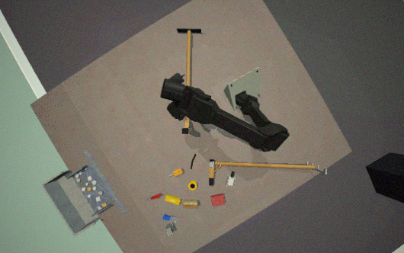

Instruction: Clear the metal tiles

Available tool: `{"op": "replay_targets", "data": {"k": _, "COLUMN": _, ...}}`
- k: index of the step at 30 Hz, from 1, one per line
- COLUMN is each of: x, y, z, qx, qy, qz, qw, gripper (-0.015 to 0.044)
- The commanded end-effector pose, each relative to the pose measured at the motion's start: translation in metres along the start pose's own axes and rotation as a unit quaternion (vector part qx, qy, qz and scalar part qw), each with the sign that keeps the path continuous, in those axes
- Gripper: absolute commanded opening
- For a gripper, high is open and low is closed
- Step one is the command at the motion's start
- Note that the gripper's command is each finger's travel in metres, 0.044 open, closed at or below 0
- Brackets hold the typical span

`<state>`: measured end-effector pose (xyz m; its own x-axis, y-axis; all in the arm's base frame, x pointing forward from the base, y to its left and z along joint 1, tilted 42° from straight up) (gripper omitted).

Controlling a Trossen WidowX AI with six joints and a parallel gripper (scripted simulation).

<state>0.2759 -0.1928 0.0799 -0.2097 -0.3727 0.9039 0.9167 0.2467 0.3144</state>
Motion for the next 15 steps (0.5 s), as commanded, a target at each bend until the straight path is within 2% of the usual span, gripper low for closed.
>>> {"op": "replay_targets", "data": {"k": 1, "x": 0.001, "y": -0.008, "z": -0.006, "qx": 0.031, "qy": 0.008, "qz": 0.009, "qw": 0.999, "gripper": 0.0000}}
{"op": "replay_targets", "data": {"k": 15, "x": -0.001, "y": -0.039, "z": -0.019, "qx": 0.140, "qy": 0.057, "qz": 0.027, "qw": 0.988, "gripper": 0.0000}}
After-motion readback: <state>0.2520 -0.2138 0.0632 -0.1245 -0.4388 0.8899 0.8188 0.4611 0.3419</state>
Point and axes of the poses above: the point midway between the two fingers, 35 mm back from their tips, its own x axis back along the fingers, its own z axis across the jaws, y = z × x, the point moved 4 cm from there along x, back along the fingers, and after that the axes turned 9 degrees about x, right-handed, at the moved point
